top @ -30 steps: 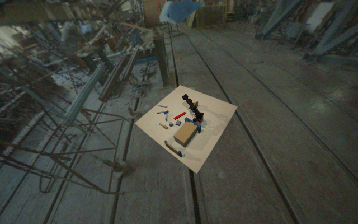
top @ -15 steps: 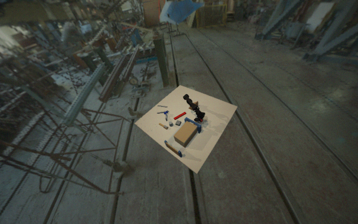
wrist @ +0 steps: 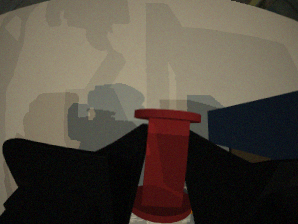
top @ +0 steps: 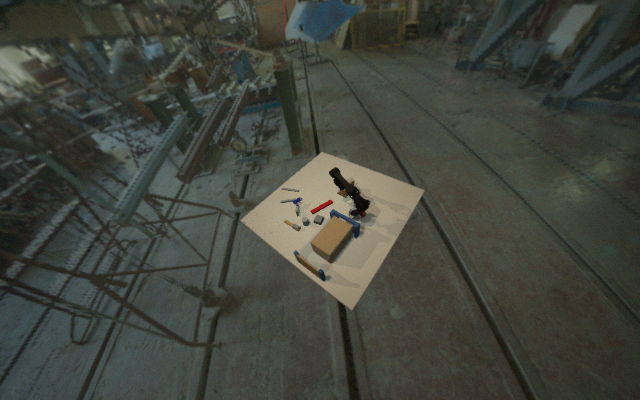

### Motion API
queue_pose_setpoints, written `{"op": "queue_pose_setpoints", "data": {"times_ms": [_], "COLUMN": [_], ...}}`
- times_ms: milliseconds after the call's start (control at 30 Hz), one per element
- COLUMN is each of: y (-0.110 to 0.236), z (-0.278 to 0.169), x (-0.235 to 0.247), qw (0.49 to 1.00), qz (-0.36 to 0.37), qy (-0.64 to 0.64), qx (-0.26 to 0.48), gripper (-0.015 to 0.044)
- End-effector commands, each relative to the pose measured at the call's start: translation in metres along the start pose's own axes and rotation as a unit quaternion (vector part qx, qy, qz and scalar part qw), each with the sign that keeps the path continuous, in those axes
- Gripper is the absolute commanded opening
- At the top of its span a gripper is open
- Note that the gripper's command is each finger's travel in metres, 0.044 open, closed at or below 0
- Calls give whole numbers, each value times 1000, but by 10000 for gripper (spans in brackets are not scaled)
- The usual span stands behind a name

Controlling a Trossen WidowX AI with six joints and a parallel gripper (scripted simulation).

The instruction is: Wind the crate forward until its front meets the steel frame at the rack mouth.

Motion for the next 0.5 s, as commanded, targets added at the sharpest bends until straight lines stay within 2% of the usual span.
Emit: {"op": "queue_pose_setpoints", "data": {"times_ms": [0,467], "y": [-2,-3], "z": [0,-1], "x": [17,36], "qw": [1000,1000], "qz": [13,14], "qy": [6,6], "qx": [3,3], "gripper": [0,0]}}
Point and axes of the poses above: the point midway between the two fingers, 35 mm back from their tips, its own y axis back along the fingers, its own x axis across the jaws, z = x × y, the point moved 3 cm from there along y, back along the fingers, and after that the axes turned 11 degrees about -y, right-handed, at the moved point
